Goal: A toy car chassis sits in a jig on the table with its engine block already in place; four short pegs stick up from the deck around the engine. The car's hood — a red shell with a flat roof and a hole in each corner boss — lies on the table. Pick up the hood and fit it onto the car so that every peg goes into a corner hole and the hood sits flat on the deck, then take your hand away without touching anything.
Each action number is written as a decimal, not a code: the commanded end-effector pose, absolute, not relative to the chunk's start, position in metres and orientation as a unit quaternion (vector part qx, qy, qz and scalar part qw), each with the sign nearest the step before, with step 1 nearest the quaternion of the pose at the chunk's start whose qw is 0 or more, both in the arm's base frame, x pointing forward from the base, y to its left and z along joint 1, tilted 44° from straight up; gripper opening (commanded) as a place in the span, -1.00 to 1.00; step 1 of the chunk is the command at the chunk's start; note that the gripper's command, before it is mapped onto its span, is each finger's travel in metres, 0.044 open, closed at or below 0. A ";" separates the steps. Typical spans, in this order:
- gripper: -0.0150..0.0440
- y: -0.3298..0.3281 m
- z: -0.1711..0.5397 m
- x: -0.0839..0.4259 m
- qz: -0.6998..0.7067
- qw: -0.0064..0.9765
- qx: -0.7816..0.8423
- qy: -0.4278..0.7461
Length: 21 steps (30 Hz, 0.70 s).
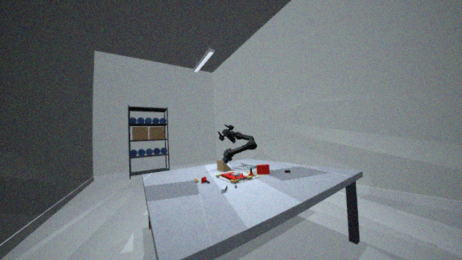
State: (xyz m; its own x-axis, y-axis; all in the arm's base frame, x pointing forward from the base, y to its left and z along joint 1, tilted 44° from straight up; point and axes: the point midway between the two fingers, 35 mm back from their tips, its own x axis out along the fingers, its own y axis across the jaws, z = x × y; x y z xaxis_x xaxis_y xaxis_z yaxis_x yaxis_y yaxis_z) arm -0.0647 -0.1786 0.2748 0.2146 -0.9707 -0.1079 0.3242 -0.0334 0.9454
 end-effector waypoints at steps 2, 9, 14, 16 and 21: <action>0.82 -0.180 0.275 -0.064 -0.531 0.611 0.486 -0.329; 0.20 -0.194 0.270 -0.055 -0.527 0.633 0.502 -0.265; -0.25 -0.205 0.271 -0.044 -0.506 0.658 0.512 -0.220; -0.42 -0.211 0.271 -0.036 -0.493 0.673 0.517 -0.195; -0.49 -0.227 0.270 -0.018 -0.463 0.706 0.519 -0.131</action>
State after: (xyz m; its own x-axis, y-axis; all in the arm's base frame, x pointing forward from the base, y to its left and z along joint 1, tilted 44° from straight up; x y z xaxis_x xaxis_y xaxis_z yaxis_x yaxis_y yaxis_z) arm -0.0256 -0.2185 0.2707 0.4971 -0.8258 -0.2665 0.4804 0.0062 0.8770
